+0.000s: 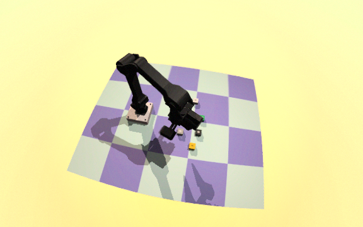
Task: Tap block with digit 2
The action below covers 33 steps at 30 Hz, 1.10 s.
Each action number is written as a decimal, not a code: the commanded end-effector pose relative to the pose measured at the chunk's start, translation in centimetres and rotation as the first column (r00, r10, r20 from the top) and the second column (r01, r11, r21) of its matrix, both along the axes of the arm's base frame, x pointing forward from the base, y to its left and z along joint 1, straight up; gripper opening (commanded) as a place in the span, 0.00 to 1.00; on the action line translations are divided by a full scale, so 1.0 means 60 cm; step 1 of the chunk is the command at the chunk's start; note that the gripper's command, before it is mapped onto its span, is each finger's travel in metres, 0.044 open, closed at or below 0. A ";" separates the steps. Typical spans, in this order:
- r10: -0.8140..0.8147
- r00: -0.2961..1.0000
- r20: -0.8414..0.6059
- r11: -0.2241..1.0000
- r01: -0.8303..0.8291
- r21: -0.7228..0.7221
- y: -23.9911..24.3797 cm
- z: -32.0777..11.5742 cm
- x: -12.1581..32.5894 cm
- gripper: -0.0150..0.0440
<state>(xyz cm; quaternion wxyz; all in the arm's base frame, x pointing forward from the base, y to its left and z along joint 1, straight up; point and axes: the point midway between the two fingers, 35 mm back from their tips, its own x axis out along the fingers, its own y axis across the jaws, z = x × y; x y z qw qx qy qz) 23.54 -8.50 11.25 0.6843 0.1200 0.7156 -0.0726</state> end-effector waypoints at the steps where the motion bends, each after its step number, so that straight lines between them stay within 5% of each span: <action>1: 0.276 0.960 0.049 0.960 -0.272 -0.069 0.031 0.026 0.023 0.93; 27: 0.339 0.939 0.056 0.939 -0.334 -0.086 0.042 0.031 0.030 0.93; 33: 0.339 0.939 0.061 0.939 -0.334 -0.079 0.156 0.032 0.062 0.93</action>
